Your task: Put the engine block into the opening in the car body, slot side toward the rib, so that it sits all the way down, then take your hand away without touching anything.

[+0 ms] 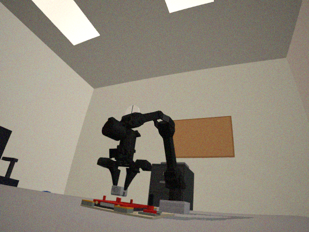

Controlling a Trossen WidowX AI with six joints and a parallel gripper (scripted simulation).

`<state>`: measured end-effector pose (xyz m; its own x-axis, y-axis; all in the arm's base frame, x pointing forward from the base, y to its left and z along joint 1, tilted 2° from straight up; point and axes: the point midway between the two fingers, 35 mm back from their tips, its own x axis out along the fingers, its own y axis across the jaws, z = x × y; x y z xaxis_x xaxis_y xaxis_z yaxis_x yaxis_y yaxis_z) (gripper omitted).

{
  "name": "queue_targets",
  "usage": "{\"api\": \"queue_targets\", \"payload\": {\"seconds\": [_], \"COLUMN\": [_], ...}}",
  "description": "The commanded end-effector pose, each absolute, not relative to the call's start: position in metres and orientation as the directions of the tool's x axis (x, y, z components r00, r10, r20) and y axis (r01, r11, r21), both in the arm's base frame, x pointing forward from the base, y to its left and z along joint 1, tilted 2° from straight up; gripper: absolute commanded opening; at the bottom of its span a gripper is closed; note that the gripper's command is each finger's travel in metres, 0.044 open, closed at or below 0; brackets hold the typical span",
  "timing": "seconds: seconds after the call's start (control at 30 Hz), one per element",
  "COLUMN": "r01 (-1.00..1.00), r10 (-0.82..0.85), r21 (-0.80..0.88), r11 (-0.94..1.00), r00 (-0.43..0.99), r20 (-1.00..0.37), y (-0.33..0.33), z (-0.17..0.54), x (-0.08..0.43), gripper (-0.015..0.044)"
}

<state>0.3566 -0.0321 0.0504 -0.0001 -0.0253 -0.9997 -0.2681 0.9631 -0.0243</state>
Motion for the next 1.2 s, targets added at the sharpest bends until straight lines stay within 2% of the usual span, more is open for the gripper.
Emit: {"api": "queue_targets", "payload": {"seconds": [0.0, 0.4, 0.6, 0.97, 1.17], "r01": [-0.269, -0.097, -0.126, -0.341, -0.248], "r10": [-0.027, -0.027, -0.027, -0.028, -0.028], "r21": [-0.026, -0.027, -0.027, -0.026, -0.027], "r11": [0.963, 0.995, 0.992, 0.940, 0.968], "r00": [0.000, 0.000, 0.000, 0.000, 0.000], "r20": [-1.000, -1.000, -1.000, -1.000, -1.000], "y": [-0.0325, -0.0324, -0.0324, -0.0329, -0.0330], "z": [0.0499, 0.0499, 0.0499, 0.0486, 0.0480], "x": [0.3564, 0.3563, 0.3563, 0.3562, 0.3562], "gripper": [0.0159, 0.0159, 0.0159, 0.0159, 0.0159]}}
